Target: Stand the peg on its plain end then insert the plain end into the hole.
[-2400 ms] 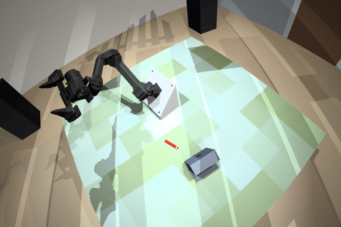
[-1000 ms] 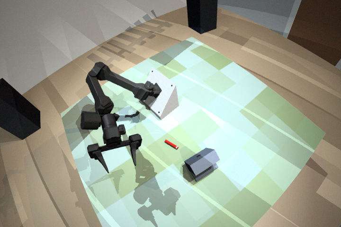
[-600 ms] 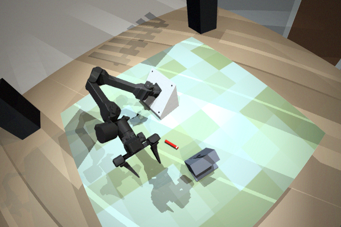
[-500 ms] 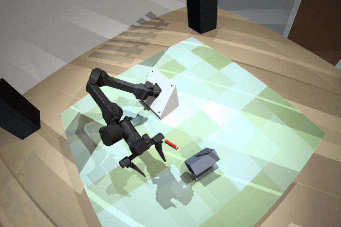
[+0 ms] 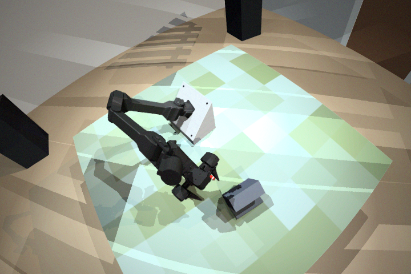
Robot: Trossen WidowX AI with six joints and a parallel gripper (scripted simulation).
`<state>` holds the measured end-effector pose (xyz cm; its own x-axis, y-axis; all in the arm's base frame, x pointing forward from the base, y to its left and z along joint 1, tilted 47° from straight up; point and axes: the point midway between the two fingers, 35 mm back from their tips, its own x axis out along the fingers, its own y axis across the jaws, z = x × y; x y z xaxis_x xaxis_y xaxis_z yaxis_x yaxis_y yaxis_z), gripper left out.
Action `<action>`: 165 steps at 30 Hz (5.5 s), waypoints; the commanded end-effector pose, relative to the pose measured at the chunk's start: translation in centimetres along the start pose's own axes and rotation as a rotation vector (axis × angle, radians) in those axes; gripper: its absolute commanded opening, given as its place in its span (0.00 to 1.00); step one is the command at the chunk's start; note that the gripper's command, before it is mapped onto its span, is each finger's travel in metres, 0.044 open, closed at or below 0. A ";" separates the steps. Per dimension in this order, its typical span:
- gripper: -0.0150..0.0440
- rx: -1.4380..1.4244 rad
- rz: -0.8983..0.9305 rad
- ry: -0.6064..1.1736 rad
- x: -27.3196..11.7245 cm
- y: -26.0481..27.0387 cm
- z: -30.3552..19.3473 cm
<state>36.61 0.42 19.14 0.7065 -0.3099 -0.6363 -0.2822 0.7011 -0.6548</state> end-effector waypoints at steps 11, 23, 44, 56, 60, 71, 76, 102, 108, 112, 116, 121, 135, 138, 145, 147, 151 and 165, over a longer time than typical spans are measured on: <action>1.00 -0.066 0.014 0.449 2.4 5.6 -6.1; 1.00 -0.163 -0.056 0.648 2.2 7.2 -8.7; 1.00 -0.160 -0.052 0.649 4.9 6.9 -10.4; 1.00 -0.161 -0.054 0.648 6.4 6.7 -11.6; 1.00 -0.162 -0.055 0.648 6.9 6.6 -12.0; 1.00 -0.164 -0.059 0.648 8.1 6.3 -13.2; 0.87 -0.164 -0.059 0.648 8.2 6.3 -13.2; 0.35 -0.164 -0.059 0.648 8.2 6.3 -13.2; 0.34 -0.163 -0.060 0.647 8.1 6.3 -13.2; 0.34 -0.159 -0.059 0.624 8.0 6.3 -13.1; 0.34 -0.158 -0.057 0.587 7.7 6.3 -13.1; 0.34 -0.159 -0.053 0.534 7.3 6.3 -13.1; 0.34 -0.162 -0.043 0.413 6.3 6.3 -13.1; 0.34 -0.162 -0.040 0.387 6.1 6.3 -13.1; 0.34 -0.163 -0.035 0.326 5.7 6.3 -13.1; 0.34 -0.164 -0.034 0.309 5.5 6.3 -13.2; 0.34 -0.164 -0.031 0.275 5.3 6.3 -13.2; 0.34 -0.166 -0.020 0.153 4.4 6.2 -13.5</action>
<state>29.47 -5.20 6.64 0.5900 -0.4436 -0.6747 -0.3791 0.5856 -0.7165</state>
